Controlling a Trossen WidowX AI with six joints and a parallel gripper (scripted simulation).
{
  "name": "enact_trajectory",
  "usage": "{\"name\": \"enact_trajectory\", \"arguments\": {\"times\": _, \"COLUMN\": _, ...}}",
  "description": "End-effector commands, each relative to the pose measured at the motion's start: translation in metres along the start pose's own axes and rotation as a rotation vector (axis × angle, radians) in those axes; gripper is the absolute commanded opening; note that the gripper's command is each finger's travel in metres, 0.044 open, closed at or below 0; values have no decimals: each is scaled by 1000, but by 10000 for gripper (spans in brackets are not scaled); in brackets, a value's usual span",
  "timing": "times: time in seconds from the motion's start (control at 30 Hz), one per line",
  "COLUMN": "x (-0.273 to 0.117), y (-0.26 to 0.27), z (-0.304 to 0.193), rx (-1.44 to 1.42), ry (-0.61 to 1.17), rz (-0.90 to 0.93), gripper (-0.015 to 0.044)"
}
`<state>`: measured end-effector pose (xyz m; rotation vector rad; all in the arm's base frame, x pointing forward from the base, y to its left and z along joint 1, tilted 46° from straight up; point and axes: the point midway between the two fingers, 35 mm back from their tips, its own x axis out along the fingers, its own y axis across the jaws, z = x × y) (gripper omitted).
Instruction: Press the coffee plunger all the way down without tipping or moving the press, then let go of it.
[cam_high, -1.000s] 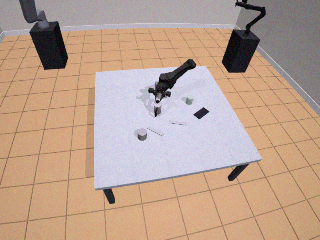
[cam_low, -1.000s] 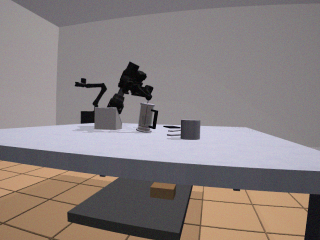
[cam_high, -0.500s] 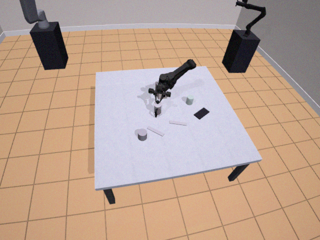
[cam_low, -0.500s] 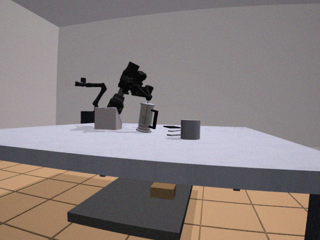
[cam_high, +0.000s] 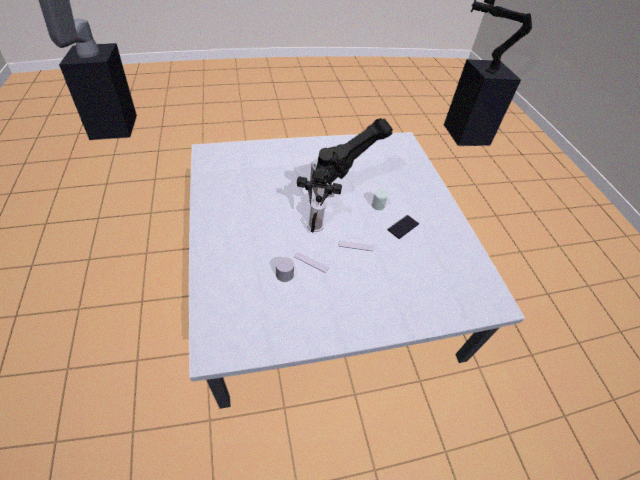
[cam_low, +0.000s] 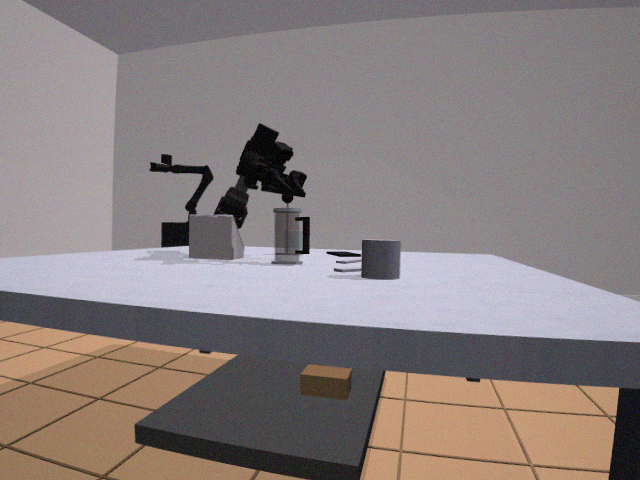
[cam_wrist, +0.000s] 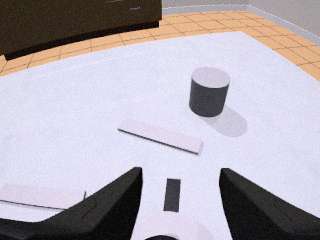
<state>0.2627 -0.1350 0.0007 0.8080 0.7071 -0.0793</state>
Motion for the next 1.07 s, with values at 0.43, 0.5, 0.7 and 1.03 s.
{"name": "enact_trajectory", "arguments": {"times": 0.43, "x": -17, "y": -2, "z": 16, "rx": 0, "ry": 11, "rz": -2, "gripper": 440}}
{"name": "enact_trajectory", "arguments": {"times": 0.5, "x": -32, "y": -1, "z": 28, "rx": 2, "ry": 16, "rz": 1, "gripper": 440}}
{"name": "enact_trajectory", "arguments": {"times": 0.7, "x": -70, "y": 6, "z": 49, "rx": 9, "ry": 19, "rz": 14, "gripper": 440}}
{"name": "enact_trajectory", "arguments": {"times": 1.03, "x": -69, "y": 6, "z": 48, "rx": 9, "ry": 19, "rz": 14, "gripper": 440}}
